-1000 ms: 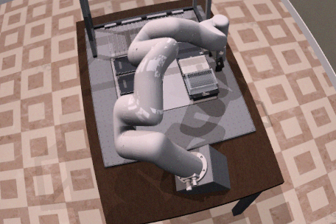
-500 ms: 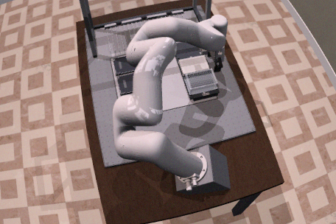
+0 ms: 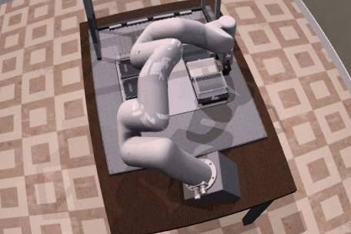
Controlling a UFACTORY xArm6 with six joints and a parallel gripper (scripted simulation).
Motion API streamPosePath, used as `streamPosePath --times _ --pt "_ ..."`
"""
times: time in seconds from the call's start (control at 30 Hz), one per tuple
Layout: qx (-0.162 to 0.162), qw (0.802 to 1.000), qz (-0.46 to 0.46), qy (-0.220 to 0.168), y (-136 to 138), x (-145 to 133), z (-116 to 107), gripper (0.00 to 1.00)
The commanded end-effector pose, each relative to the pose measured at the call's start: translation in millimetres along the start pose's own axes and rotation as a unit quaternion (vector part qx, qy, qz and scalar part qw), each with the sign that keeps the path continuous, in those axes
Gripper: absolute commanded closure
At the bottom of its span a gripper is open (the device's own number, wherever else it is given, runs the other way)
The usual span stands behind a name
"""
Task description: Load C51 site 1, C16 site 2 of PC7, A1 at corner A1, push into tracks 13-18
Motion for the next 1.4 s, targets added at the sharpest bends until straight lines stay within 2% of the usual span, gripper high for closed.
streamPosePath --times 0.0,1.37 --pt "-0.002 1.000 0.000 -0.001 1 1 -2 0.00" --pt "-0.002 1.000 0.000 -0.001 2 19 -2 0.00"
Point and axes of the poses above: the point where the finger pads meet when closed, its own z axis out along the fingers, its own y axis across the jaws, x = y × z, the point moved 9 cm from there along -z, back along the fingers, and after that the axes turned 3 degrees about -z, right-handed, at the moved point
